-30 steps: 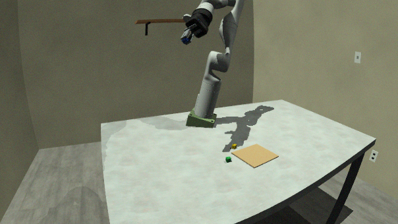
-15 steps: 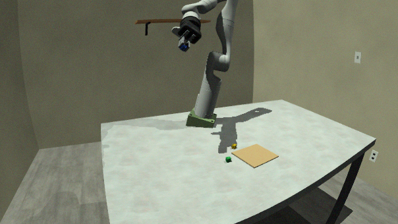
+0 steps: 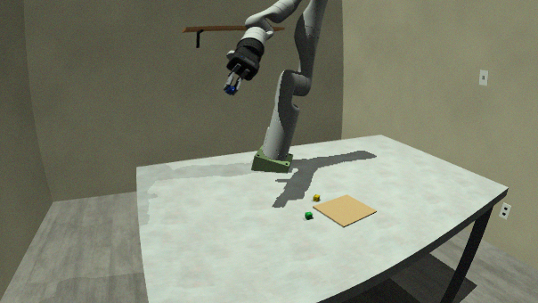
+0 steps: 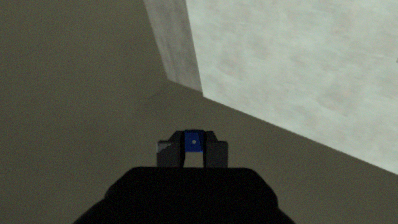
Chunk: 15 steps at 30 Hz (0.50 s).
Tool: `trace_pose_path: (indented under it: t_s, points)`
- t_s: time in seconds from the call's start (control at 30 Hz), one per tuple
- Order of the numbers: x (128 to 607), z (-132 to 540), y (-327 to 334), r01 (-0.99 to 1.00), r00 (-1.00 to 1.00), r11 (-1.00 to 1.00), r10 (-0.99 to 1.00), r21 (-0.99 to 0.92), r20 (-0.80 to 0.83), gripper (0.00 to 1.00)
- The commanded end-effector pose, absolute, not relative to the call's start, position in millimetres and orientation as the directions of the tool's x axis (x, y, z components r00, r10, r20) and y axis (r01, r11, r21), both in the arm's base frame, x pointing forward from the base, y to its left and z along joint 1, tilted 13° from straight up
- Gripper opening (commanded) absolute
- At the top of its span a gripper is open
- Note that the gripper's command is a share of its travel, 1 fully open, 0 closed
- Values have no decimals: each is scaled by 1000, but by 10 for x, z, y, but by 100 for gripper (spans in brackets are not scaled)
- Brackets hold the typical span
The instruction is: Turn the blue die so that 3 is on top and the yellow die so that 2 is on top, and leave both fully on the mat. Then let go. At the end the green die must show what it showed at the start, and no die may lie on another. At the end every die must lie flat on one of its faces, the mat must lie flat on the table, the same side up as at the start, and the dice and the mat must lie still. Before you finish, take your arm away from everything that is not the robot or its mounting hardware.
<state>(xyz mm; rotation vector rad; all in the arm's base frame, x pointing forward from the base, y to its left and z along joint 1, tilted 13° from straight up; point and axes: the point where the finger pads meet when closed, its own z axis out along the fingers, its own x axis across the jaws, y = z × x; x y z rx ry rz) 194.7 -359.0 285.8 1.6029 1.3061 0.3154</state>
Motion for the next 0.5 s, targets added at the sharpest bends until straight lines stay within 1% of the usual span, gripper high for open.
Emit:
trace_pose_path:
  t_s: [0.0,0.17,0.3,0.4,0.47]
  points:
    - [2090,2871,-3534,391,291,207,897,897,-334,34]
    - [2090,2871,-3534,412,295,202,893,888,-340,34]
    - [2090,2871,-3534,356,275,223,903,907,-330,34]
    - [2188,2600,-3468,323,261,170,929,931,-261,34]
    - [2188,2600,-3468,323,261,170,929,931,-261,34]
